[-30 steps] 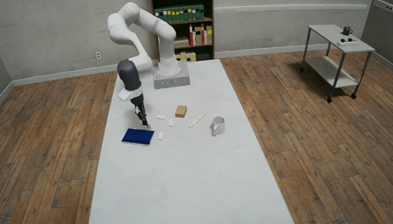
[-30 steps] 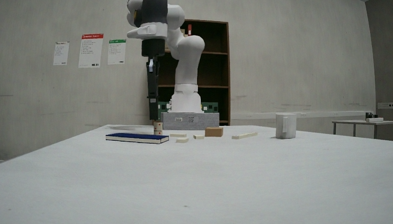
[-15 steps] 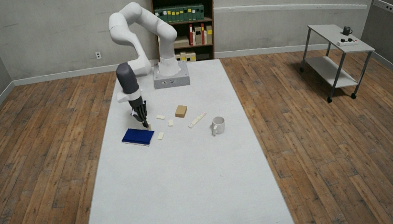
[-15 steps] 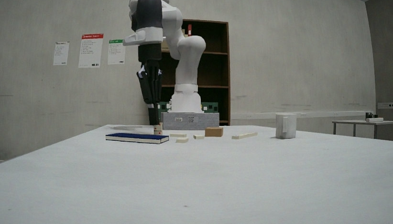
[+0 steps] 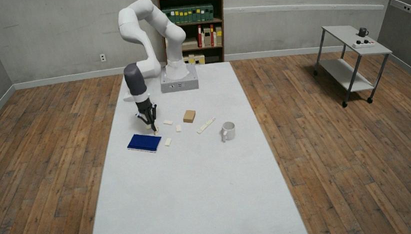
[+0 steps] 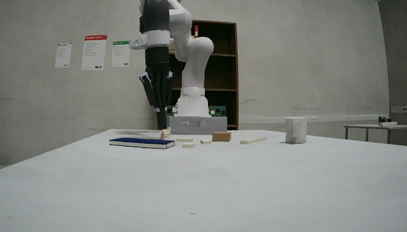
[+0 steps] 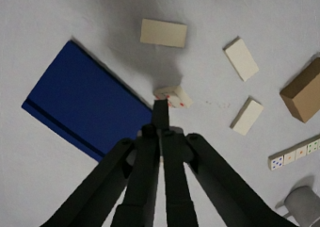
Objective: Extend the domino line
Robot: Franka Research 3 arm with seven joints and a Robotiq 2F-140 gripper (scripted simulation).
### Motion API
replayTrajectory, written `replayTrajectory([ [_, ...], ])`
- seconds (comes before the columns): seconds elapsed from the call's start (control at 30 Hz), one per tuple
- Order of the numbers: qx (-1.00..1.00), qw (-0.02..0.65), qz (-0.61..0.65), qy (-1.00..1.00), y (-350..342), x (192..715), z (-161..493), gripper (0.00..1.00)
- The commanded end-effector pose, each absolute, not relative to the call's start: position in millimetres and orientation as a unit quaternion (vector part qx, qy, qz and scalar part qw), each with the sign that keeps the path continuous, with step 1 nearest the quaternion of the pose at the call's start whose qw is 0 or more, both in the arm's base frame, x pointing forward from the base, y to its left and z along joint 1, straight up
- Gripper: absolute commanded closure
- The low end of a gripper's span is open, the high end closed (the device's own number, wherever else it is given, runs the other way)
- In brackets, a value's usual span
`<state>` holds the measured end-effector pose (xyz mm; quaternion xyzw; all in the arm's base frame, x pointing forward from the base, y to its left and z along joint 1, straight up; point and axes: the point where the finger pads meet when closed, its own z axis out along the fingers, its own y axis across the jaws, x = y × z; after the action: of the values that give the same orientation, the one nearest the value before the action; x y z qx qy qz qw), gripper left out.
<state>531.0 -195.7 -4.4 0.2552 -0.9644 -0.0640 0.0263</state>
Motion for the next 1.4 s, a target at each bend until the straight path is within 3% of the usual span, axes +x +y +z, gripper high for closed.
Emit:
replayTrajectory([
  [0.0, 0.12, 0.019, -0.046, -0.992, -190, 532, -3, 0.9],
  [0.83, -0.21, 0.002, -0.002, -0.978, -185, 520, 4, 0.9],
  [1.37, -0.21, 0.002, -0.002, -0.978, -185, 520, 64, 0.9],
])
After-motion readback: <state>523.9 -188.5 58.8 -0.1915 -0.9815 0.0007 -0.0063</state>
